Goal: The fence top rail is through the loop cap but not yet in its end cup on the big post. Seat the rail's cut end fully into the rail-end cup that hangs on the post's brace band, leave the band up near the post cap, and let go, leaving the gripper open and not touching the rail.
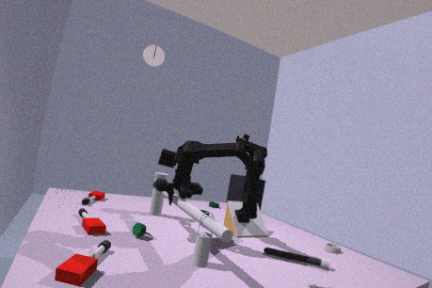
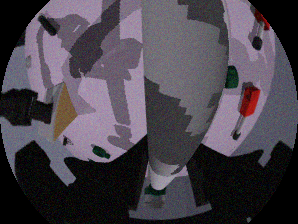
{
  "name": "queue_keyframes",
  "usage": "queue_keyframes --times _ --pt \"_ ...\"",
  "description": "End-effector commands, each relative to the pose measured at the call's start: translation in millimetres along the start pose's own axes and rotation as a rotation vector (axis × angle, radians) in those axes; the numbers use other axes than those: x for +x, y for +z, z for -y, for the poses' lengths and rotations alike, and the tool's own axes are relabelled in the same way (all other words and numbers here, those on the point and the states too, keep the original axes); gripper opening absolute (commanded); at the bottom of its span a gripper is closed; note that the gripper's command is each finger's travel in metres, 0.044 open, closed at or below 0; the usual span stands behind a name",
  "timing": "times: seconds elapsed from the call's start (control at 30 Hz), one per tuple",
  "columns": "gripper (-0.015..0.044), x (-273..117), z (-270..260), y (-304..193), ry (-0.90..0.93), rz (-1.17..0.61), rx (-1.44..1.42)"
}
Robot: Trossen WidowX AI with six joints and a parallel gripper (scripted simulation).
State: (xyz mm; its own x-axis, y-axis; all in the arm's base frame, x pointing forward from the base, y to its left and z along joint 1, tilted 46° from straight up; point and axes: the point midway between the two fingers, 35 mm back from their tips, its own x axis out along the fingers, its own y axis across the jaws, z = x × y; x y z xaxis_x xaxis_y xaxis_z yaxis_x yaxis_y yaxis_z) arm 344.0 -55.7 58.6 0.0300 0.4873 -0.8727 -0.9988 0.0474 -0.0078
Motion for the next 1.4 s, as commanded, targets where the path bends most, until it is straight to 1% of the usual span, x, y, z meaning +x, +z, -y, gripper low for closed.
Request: queue_keyframes --times 0.0,1.37 --pt "0.0 0 0 0 -0.002 0.0 0.0" --pt "0.0 -5 -1 -12 -0.002 0.0 0.0"
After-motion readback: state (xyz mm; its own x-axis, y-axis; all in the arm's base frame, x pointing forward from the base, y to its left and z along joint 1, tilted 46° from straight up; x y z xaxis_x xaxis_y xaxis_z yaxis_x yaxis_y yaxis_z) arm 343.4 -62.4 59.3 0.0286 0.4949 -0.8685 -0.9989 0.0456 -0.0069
